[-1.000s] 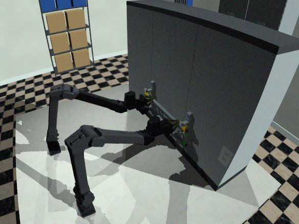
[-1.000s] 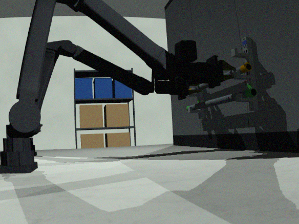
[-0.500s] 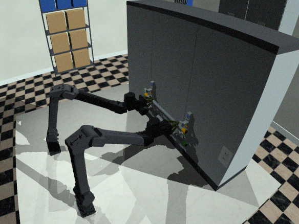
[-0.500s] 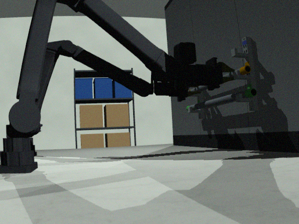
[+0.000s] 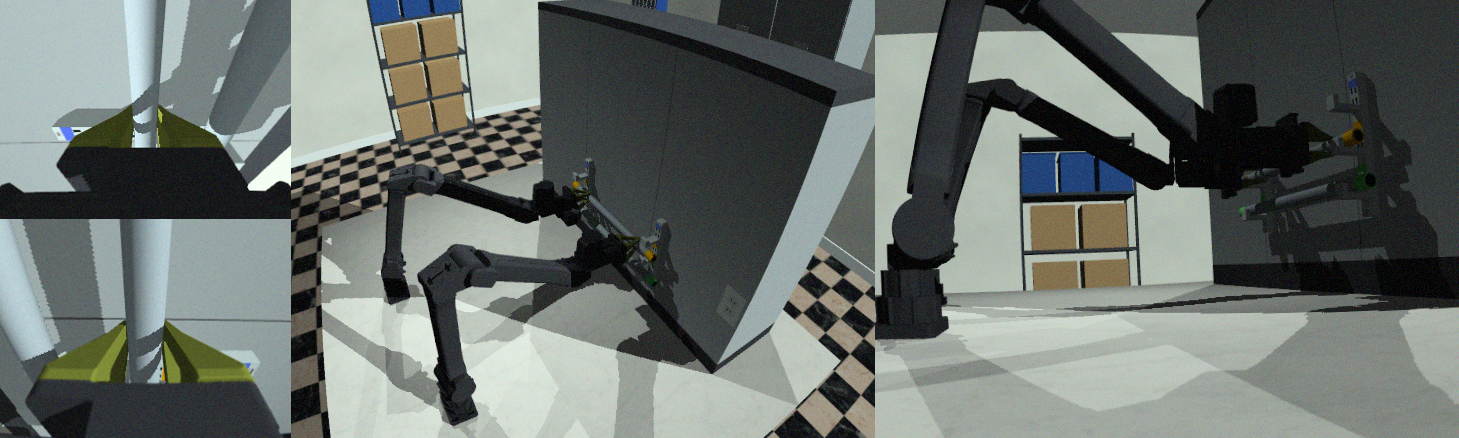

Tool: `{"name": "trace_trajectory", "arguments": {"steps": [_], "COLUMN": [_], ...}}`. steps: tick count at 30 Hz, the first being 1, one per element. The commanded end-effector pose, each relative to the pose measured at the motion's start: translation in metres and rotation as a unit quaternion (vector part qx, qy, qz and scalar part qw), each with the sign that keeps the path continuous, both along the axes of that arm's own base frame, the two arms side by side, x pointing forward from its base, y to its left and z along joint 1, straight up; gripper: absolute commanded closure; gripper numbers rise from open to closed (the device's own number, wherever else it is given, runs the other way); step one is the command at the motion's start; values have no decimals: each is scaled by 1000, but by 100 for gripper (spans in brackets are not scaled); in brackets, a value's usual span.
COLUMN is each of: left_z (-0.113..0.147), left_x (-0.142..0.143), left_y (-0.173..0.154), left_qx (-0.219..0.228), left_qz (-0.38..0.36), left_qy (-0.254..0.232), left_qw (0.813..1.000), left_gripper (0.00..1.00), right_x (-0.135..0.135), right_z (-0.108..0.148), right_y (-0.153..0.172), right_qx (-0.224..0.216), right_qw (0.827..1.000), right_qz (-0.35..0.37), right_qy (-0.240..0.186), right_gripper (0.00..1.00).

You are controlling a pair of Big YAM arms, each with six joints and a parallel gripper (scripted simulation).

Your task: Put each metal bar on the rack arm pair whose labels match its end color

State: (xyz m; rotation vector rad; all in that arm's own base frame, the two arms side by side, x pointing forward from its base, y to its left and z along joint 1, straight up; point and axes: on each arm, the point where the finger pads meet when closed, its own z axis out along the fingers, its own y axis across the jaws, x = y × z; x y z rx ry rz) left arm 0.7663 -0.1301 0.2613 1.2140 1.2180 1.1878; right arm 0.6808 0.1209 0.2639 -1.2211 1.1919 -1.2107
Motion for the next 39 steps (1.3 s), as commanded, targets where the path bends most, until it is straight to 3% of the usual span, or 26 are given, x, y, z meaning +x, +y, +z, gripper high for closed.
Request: {"name": "trace_trajectory", "arguments": {"steps": [1, 39], "left_z": [15, 23], "left_x": [4, 3], "left_y": [4, 4], "left_qx": [-10, -9], "left_qz": [4, 4], "left_qy": [-24, -24], "left_qw": [1000, 1000], "left_gripper": [100, 100], "right_x": [2, 1], "right_z": [25, 33], "right_y": [-4, -4], "right_qx": [9, 9], "right_qw": [999, 999], "right_qz": [-5, -5], "right_qy": [-31, -31], "right_gripper": [100, 100]}}
